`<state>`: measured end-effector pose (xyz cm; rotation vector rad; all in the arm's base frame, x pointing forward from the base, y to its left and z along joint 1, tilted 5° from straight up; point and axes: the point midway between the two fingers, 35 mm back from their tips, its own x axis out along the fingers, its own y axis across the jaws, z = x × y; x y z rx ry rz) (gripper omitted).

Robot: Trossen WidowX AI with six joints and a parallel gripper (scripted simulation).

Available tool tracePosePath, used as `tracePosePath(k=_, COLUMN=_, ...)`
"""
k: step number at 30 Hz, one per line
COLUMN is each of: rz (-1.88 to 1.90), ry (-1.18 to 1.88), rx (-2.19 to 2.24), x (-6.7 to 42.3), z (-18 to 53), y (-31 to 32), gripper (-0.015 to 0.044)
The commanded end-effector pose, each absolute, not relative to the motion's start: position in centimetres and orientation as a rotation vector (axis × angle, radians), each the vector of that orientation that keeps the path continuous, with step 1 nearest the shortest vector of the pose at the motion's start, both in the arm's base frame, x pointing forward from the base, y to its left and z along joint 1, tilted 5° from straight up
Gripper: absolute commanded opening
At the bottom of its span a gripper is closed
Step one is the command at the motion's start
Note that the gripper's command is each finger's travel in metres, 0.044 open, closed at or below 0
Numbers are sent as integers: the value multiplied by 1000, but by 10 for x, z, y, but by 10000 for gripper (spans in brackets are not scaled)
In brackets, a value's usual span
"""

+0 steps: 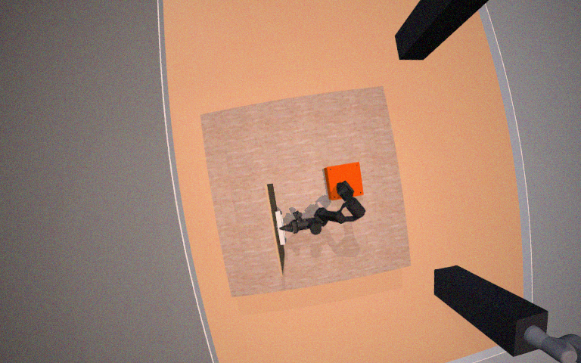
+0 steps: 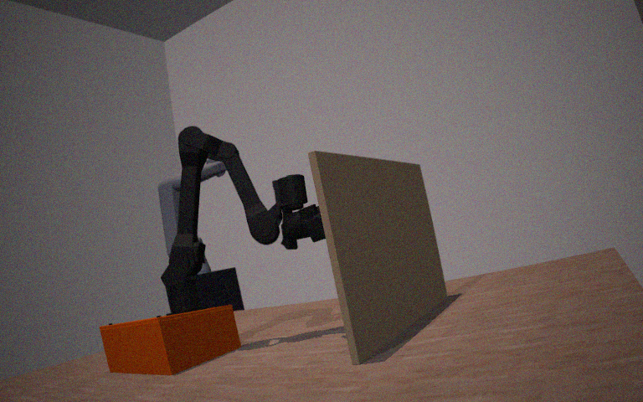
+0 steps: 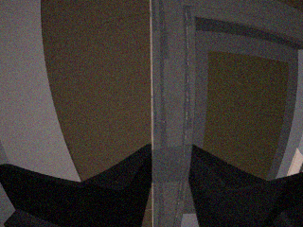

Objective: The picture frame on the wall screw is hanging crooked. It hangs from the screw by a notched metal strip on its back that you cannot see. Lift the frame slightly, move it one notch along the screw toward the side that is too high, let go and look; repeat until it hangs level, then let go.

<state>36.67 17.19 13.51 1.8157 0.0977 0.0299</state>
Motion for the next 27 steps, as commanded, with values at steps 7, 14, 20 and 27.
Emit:
tracePosePath(k=7, rz=32, ry=91, rx=1817, x=367, z=133, y=173, gripper=0)
tracePosePath(k=14, rz=32, ry=96, rx=1817, x=367, z=132, y=173, gripper=0)
tracePosePath(k=20, rz=33, ry=98, rx=1817, x=367, z=132, y=173, gripper=0)
tracePosePath(k=27, rz=33, ry=97, rx=1812, x=367, z=131, y=173, gripper=0)
